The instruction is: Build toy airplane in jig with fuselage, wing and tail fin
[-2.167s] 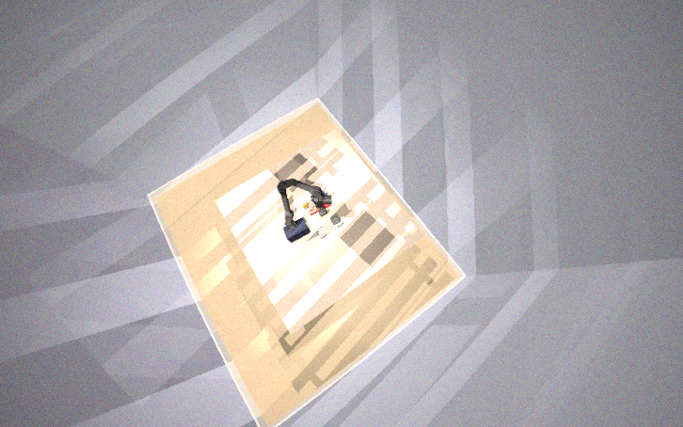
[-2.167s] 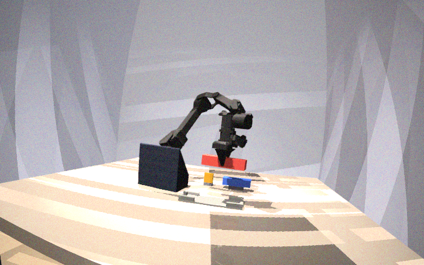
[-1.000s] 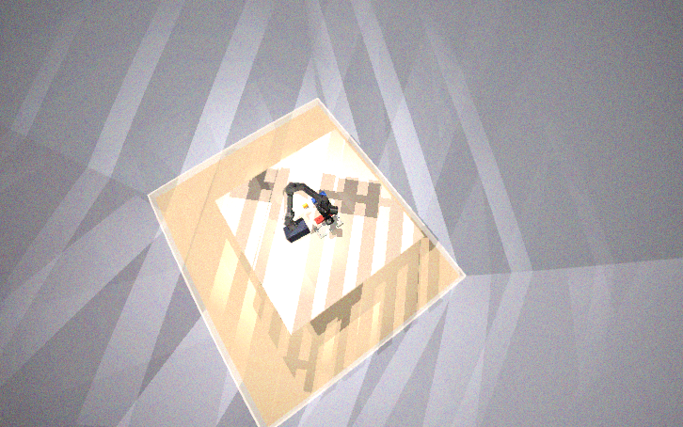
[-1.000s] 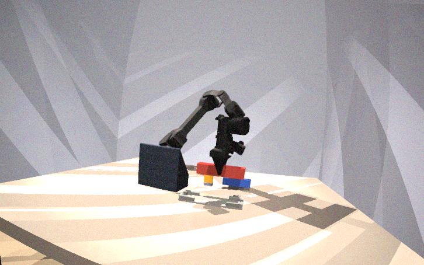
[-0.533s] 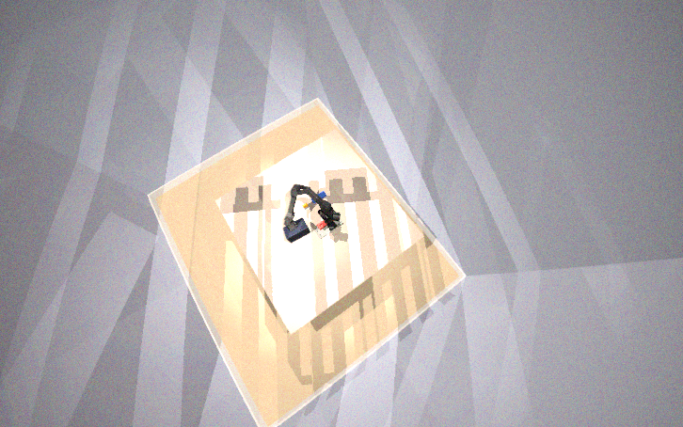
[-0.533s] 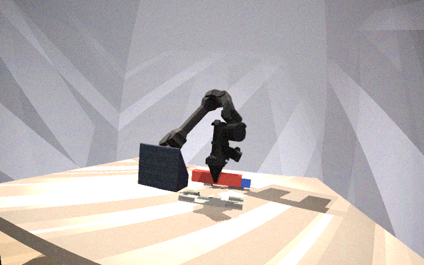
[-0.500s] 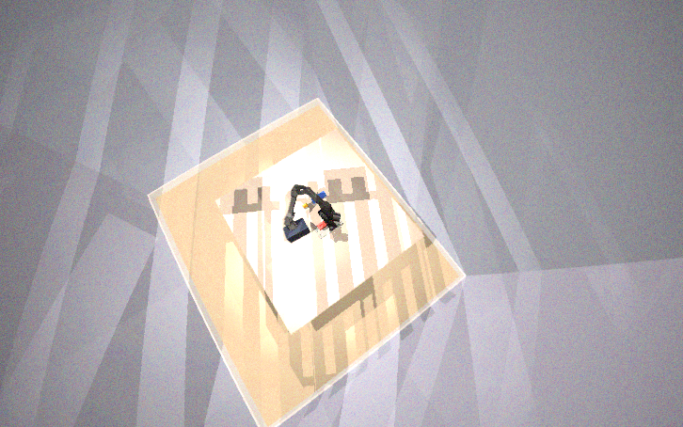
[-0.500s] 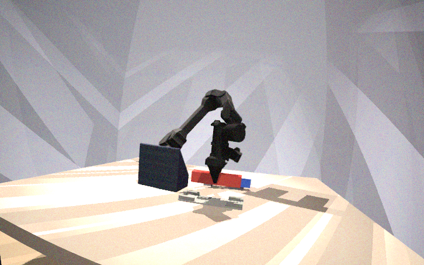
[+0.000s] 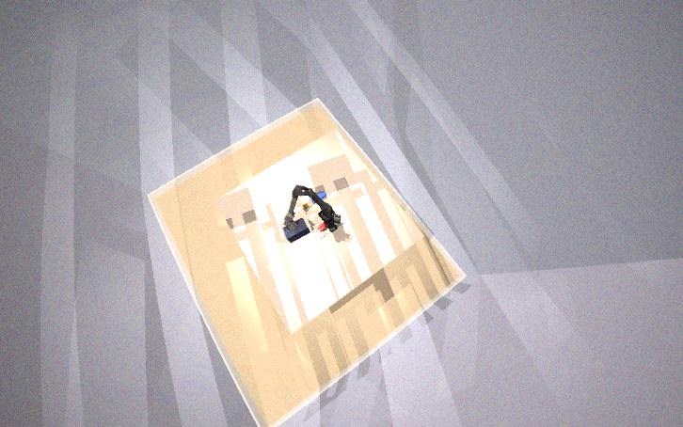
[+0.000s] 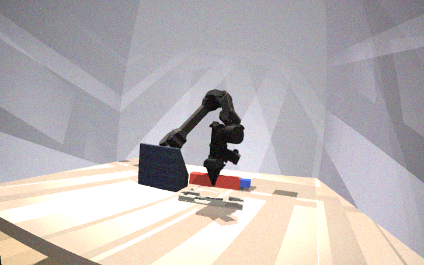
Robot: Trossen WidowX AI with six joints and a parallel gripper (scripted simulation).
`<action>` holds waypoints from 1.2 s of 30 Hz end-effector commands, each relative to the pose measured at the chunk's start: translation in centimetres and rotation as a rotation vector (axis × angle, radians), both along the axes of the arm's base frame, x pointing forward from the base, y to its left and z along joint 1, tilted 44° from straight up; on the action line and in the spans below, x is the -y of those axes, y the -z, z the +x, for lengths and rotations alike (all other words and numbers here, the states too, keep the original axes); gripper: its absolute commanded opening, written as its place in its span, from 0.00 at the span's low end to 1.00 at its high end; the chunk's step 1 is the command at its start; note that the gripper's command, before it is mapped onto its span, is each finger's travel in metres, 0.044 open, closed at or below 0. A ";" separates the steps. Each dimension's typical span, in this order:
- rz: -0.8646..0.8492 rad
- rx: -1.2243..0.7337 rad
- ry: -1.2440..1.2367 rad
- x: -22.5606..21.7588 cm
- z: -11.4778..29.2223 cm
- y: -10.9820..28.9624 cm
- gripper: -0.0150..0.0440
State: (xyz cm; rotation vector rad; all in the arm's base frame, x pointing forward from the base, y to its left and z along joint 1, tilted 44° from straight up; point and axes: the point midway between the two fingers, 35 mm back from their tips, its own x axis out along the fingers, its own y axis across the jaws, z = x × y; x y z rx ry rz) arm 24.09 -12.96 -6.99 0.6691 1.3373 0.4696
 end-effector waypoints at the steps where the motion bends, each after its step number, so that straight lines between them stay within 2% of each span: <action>1: -0.006 0.000 -0.004 0.1 0.0 0.1 0.58; 36: -0.005 0.001 -0.004 -2.4 0.6 3.1 0.58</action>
